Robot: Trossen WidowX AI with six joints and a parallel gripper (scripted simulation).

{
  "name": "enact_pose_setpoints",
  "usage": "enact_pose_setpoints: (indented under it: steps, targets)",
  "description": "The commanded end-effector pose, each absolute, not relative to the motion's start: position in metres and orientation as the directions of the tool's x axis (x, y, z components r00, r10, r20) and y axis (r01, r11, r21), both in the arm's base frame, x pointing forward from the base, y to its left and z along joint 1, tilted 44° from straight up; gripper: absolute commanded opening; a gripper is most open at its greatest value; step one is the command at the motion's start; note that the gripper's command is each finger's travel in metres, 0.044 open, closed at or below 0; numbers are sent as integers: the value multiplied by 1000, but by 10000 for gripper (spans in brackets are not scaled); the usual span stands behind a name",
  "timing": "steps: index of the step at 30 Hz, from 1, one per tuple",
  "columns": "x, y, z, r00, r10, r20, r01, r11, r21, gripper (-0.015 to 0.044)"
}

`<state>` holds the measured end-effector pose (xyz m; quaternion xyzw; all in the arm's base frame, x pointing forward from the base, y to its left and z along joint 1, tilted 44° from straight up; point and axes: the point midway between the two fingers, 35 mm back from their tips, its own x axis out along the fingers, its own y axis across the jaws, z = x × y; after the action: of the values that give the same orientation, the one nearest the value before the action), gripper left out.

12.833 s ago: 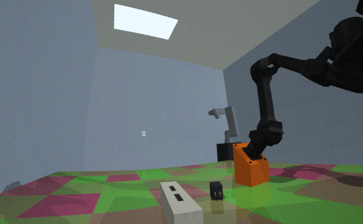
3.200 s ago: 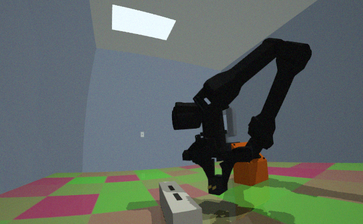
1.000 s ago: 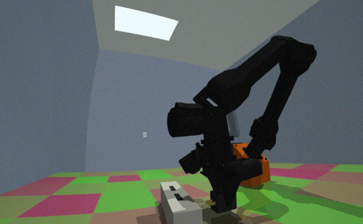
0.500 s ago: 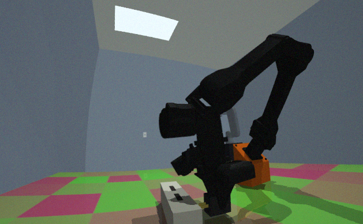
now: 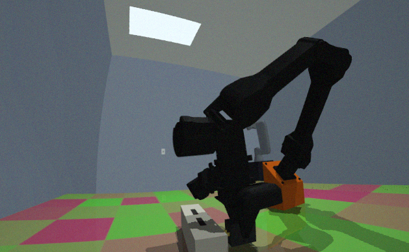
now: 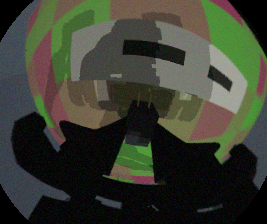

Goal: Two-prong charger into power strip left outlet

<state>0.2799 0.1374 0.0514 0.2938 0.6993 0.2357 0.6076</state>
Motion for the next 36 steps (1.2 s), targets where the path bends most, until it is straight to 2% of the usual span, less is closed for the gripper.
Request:
enact_pose_setpoints:
  steps: [1, 36]
  targets:
    - [280, 138, 52, -92, 701, -707, 133, 712, 689, 0]
    - [289, 138, 52, -92, 701, -707, 133, 712, 689, 0]
